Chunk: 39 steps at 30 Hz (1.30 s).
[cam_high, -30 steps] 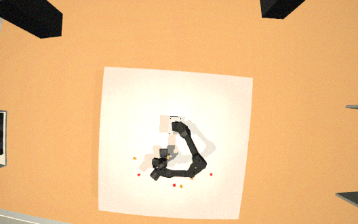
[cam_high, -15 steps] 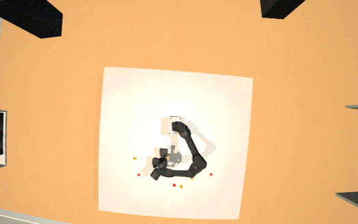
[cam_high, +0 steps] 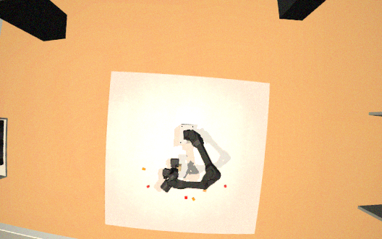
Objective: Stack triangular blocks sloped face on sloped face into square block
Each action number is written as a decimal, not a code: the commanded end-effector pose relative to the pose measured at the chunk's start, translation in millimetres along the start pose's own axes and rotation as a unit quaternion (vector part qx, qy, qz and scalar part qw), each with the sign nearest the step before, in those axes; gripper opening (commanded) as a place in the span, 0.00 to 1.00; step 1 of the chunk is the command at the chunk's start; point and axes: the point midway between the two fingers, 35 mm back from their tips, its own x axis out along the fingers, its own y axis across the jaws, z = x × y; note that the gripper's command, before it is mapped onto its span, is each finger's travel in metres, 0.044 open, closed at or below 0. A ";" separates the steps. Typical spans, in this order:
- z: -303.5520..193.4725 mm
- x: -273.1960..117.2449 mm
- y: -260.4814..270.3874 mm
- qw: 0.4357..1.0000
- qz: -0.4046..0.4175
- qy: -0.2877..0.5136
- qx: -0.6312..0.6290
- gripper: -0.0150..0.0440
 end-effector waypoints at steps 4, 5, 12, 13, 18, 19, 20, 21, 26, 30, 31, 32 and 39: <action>-0.1 0.1 0.0 1.000 0.000 0.000 0.000 0.25; -0.1 0.1 0.0 1.000 0.000 0.000 0.000 0.25; -0.1 0.2 -0.1 1.000 0.000 0.000 0.000 0.34; -0.1 0.2 -0.1 1.000 0.000 0.000 0.000 0.39; -0.1 0.2 -0.1 1.000 0.000 0.000 0.000 0.61; -0.1 0.2 -0.1 1.000 0.000 0.000 0.000 0.65; -0.1 0.2 -0.1 1.000 0.000 0.000 0.000 0.70; -0.1 0.2 -0.1 1.000 0.000 0.000 0.000 0.74; -0.1 0.2 -0.1 1.000 0.000 0.000 0.000 0.97; -0.1 0.2 -0.1 1.000 0.000 0.000 0.000 1.00; -0.1 0.2 -0.1 1.000 0.000 0.000 0.000 1.00; -0.1 0.2 -0.1 1.000 0.000 0.000 0.000 1.00; 3.3 -36.4 4.6 1.000 0.000 -0.004 0.001 1.00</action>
